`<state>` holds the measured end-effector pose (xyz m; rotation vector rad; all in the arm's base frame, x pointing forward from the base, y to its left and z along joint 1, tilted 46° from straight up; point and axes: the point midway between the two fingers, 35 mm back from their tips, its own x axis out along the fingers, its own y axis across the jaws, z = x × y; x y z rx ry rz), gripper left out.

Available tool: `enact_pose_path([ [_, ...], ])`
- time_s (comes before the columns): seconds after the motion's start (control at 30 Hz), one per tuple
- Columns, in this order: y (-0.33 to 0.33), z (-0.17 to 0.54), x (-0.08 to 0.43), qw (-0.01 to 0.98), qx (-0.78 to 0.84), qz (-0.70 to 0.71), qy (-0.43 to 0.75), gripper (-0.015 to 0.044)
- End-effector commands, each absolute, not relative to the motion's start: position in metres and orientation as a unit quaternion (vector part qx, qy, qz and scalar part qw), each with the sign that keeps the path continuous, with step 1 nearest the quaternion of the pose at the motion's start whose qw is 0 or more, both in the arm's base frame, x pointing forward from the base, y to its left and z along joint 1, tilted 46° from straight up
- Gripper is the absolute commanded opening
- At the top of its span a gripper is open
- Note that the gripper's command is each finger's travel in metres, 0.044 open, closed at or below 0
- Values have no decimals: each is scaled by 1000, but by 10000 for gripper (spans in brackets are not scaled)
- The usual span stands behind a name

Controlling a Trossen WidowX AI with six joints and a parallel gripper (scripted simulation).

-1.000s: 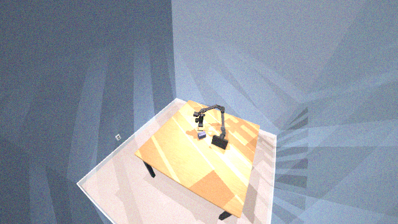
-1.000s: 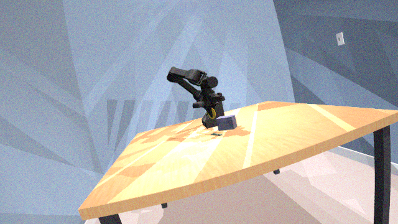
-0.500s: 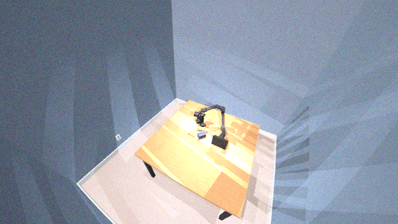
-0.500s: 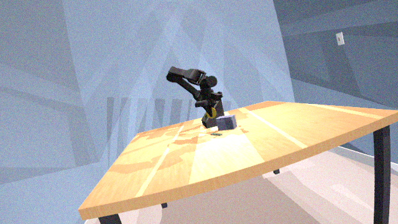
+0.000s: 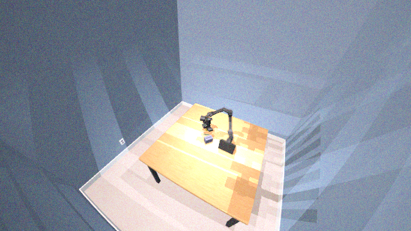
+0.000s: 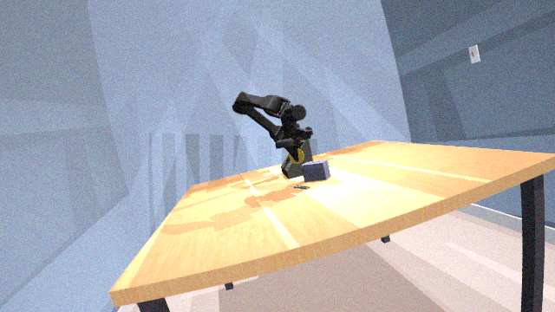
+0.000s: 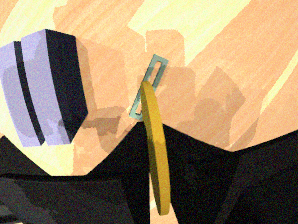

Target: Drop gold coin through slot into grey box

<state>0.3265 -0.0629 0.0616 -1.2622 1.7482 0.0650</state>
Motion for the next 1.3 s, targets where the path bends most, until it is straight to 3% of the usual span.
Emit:
enact_pose_path([
  [0.0,-54,54,322,474,-515,28,714,0],
  [1.27,-4,3,269,472,-515,29,715,5],
])
